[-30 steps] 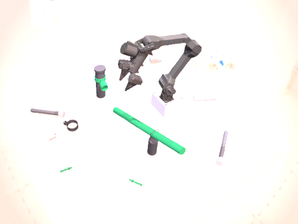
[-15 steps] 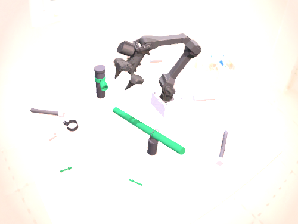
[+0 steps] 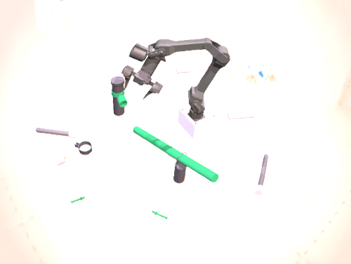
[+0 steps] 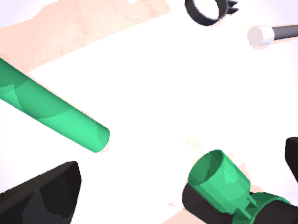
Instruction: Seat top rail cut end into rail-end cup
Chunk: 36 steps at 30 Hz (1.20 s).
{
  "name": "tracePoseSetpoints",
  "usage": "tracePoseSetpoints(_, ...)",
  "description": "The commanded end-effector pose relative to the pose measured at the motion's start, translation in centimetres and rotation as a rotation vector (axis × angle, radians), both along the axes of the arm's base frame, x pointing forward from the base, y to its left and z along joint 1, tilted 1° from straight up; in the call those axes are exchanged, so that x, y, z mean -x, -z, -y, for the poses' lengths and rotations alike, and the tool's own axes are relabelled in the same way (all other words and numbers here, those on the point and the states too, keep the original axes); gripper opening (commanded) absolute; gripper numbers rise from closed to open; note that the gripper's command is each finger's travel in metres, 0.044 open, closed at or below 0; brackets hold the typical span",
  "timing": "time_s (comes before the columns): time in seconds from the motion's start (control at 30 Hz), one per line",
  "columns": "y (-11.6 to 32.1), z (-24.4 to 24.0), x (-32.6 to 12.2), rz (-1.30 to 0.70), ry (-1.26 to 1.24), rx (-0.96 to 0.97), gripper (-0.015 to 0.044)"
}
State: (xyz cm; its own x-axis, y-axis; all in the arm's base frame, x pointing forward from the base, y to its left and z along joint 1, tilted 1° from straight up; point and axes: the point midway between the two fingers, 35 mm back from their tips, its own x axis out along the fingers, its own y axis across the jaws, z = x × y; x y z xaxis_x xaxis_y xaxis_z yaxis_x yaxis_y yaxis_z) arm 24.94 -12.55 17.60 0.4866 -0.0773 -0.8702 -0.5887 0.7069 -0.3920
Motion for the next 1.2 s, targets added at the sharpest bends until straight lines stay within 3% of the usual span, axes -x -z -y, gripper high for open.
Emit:
tracePoseSetpoints(0.0,0.7,6.8,0.0,-0.015,-0.533,0.314,0.0440)
tracePoseSetpoints(0.6,0.7,7.1,0.1,-0.016,-0.558,0.330,0.0440)
tracePoseSetpoints(0.87,5.6,7.1,-0.1,-0.016,-0.558,0.329,0.0440)
tracePoseSetpoints(1.17,6.1,7.2,-0.3,-0.016,-0.558,0.330,0.0440)
